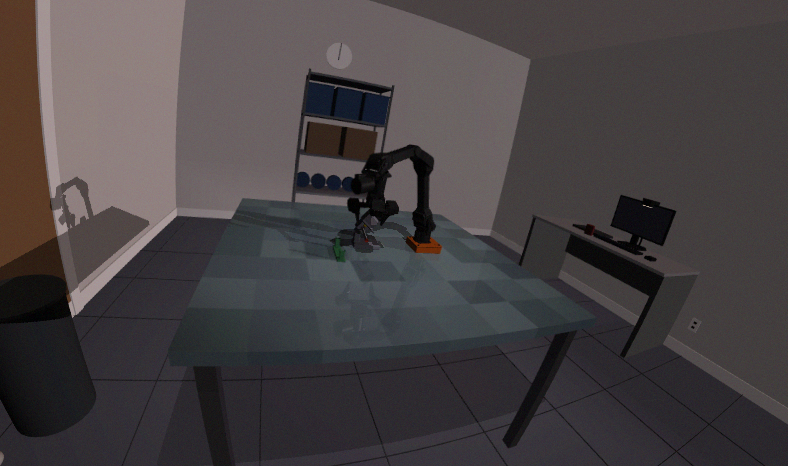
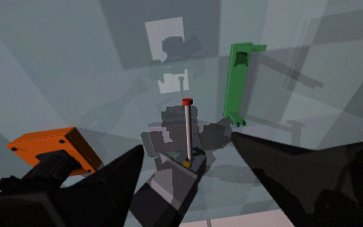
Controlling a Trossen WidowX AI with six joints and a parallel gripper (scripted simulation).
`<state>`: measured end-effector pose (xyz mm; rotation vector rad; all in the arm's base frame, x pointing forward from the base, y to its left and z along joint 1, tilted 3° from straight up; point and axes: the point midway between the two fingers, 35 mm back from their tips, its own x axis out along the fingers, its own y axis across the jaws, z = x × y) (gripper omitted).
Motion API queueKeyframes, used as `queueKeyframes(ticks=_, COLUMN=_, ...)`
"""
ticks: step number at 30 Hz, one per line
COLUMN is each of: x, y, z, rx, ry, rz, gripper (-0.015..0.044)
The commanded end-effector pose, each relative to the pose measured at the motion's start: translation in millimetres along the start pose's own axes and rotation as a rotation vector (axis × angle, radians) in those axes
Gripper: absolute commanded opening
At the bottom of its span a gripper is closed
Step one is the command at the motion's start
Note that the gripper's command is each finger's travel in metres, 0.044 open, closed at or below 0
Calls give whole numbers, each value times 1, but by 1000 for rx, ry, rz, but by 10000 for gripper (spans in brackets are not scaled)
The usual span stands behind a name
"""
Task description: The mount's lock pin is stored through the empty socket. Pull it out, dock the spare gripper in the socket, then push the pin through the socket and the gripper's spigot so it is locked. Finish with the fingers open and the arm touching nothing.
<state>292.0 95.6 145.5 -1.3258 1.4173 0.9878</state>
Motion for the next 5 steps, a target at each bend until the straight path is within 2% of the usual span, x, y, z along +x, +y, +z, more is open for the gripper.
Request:
queueKeyframes(ticks=1, x=0, y=0, z=0, rx=-2, ry=-1, rz=-1, gripper=440)
queueKeyframes(ticks=5, x=0, y=0, z=0, rx=-2, ry=-1, rz=-1, gripper=440)
